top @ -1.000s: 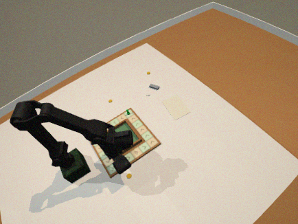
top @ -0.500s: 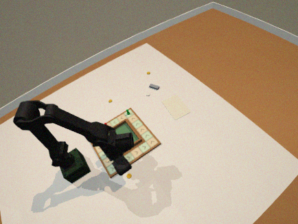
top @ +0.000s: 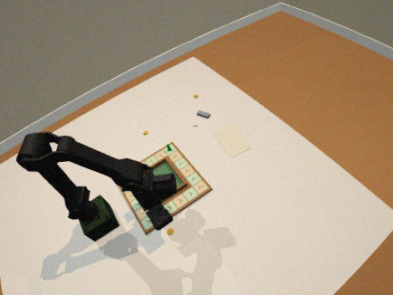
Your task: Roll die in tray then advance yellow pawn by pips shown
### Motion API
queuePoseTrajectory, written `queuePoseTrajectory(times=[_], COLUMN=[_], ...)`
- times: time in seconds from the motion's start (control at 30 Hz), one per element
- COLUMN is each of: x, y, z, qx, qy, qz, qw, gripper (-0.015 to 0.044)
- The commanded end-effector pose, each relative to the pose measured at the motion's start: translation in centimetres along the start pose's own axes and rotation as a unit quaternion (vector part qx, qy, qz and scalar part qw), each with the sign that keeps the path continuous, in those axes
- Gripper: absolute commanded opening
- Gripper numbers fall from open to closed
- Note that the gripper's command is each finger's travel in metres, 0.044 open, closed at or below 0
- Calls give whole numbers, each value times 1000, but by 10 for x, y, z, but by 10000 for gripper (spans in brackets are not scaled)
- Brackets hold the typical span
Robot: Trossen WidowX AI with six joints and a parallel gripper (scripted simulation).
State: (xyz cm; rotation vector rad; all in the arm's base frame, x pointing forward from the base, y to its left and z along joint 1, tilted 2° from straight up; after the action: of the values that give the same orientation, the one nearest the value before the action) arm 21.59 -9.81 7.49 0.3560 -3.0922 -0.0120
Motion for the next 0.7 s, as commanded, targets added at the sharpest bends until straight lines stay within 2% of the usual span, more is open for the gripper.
queuePoseTrajectory(times=[0.0,0.43,0.67], x=[-4,2,-8], y=[-3,5,3], z=[-24,-112,-116], qx=[8,8,8], qy=[-8,-8,-8], qz=[-1,-1,-1], qw=[1000,1000,1000], gripper=[0,0,0])
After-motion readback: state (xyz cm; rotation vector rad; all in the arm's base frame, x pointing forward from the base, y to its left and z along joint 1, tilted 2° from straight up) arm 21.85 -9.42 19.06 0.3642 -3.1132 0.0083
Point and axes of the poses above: the point midway between the two fingers, 35 mm back from their tips, its own z axis out along the fingers, its own y axis across the jaws, x = y × z, the point moved 9 cm from there along -z, back along the fingers, and after that the axes turned 6 degrees about -z, right-handed, at the moved point
